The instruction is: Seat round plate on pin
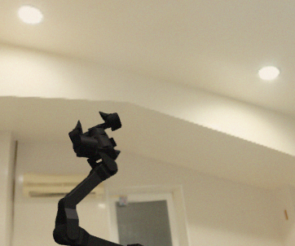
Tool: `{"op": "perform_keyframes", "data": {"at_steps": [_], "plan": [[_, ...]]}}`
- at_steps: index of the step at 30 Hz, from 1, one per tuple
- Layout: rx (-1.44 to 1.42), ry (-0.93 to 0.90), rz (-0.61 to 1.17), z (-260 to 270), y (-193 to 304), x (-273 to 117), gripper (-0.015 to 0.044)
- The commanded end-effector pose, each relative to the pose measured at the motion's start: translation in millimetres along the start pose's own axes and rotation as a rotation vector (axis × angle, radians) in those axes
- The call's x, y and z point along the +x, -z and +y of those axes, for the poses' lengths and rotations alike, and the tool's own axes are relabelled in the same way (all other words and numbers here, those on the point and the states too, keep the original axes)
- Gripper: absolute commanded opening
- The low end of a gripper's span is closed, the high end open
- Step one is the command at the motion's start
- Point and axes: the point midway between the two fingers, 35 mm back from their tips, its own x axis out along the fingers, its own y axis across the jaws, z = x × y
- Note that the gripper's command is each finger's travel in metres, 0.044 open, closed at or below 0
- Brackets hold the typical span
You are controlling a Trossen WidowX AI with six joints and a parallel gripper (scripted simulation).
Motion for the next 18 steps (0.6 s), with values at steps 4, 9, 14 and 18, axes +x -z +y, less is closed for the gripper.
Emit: {"op": "perform_keyframes", "data": {"at_steps": [4,9,14,18], "plan": [[0.134,-0.178,-0.067,47.7,-36.3,1.6,0.0295],[0.230,-0.387,-0.127,100.8,-71.6,-7.7,0.0164],[0.317,-0.695,-0.149,174.8,-104.3,-42.4,0.0033],[0.349,-0.866,-0.125,212.4,-112.6,-70.6,0.0000]]}}
